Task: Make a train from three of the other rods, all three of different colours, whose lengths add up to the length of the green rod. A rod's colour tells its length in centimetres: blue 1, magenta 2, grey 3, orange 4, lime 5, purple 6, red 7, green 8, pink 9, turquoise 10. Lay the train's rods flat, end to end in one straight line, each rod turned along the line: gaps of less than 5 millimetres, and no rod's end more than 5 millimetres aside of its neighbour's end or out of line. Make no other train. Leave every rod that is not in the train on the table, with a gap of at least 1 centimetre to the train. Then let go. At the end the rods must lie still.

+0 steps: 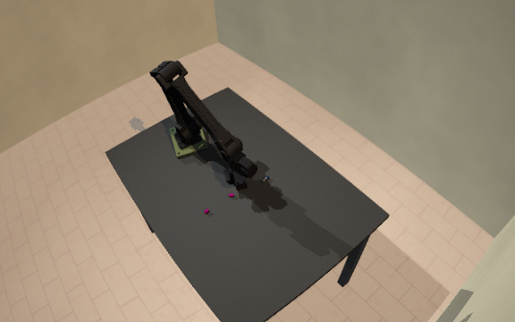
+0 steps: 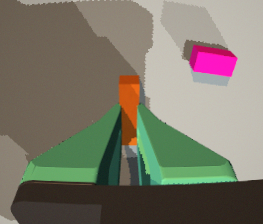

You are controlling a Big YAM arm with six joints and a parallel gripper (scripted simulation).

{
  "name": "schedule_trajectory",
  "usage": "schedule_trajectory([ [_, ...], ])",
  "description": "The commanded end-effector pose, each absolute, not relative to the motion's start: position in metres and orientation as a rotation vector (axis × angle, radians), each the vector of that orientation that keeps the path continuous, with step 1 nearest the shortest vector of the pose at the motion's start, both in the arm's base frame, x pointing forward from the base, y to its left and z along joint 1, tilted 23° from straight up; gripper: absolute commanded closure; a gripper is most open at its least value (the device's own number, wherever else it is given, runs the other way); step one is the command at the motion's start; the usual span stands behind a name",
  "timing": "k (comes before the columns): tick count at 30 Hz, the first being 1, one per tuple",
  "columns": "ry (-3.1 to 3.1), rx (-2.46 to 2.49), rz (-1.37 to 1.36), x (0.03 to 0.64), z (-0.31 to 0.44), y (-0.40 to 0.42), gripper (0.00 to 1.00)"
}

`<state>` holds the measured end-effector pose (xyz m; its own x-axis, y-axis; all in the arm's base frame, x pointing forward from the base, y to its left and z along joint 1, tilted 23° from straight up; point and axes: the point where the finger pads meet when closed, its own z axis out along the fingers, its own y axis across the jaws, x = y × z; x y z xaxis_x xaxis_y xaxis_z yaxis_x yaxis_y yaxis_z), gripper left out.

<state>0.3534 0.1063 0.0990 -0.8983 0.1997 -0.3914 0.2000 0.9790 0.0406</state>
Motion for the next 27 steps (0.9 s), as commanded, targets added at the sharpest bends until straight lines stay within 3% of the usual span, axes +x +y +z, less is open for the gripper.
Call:
schedule_trajectory([
  [1, 2.715, 0.283, 0.002, 0.353, 0.099, 0.102, 0.96],
  [13, 2.717, 0.275, 0.009, 0.344, 0.111, 0.109, 0.96],
  [27, 2.668, 0.286, 0.046, 0.326, 0.210, 0.117, 0.96],
])
